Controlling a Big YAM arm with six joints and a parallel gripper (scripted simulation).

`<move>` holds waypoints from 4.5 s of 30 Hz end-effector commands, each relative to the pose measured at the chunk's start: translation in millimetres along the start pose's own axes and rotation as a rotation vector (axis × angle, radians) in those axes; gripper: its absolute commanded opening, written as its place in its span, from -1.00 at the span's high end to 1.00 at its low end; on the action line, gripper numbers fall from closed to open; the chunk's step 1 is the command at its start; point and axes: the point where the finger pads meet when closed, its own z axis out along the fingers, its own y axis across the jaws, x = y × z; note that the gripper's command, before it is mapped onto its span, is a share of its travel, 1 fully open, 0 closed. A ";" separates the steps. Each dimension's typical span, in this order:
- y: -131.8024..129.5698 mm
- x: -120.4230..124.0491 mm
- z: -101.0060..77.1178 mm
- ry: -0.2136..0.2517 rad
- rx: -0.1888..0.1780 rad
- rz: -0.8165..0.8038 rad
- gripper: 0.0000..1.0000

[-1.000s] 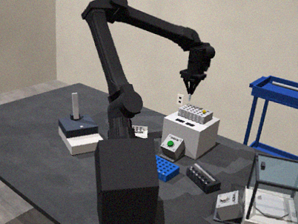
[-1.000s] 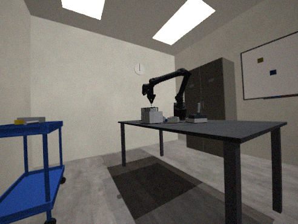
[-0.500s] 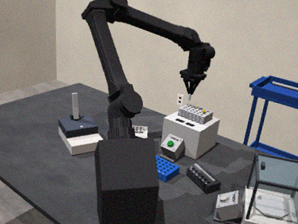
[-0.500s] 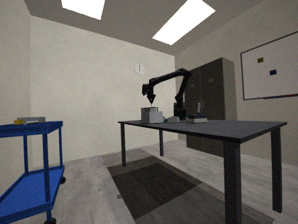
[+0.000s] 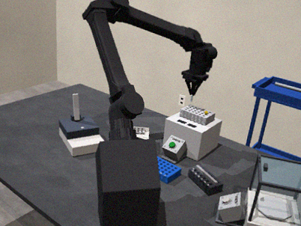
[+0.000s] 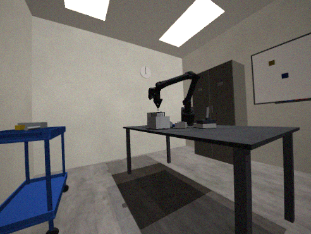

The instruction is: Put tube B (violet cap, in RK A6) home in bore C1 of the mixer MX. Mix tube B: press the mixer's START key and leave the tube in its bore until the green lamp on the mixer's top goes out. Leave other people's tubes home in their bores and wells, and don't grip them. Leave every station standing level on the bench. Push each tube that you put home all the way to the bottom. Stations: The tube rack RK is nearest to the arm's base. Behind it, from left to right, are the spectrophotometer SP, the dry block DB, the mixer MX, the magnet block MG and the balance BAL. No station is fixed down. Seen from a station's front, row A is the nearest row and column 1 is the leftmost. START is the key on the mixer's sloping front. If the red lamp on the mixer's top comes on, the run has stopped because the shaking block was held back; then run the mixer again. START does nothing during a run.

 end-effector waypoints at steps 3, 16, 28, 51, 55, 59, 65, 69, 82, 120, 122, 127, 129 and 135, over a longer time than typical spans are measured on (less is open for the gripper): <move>3.9 -9.6 -10.4 -0.027 0.005 -0.020 0.82; 3.3 -8.9 -10.4 -0.027 0.005 -0.020 0.82; 2.7 -8.1 -10.4 -0.027 0.005 -0.020 0.82; -0.8 0.7 20.8 0.005 -0.003 -0.001 0.82; -0.7 0.6 27.1 0.005 -0.003 -0.001 0.82; -0.9 -3.2 24.1 -0.004 -0.002 -0.004 0.82; -4.4 -1.3 22.8 -0.002 0.000 0.001 0.82; -6.5 -0.7 22.3 -0.003 0.001 0.002 0.82; -12.0 0.4 20.6 -0.007 0.005 0.003 0.82; -11.7 -3.8 17.8 -0.014 0.005 -0.005 0.82; -11.7 -4.0 17.7 -0.015 0.005 -0.005 0.82; -11.5 -4.4 17.5 -0.015 0.005 -0.006 0.82; -11.5 -4.6 17.4 -0.016 0.005 -0.006 0.82; -11.4 -4.9 17.1 -0.016 0.006 -0.007 0.82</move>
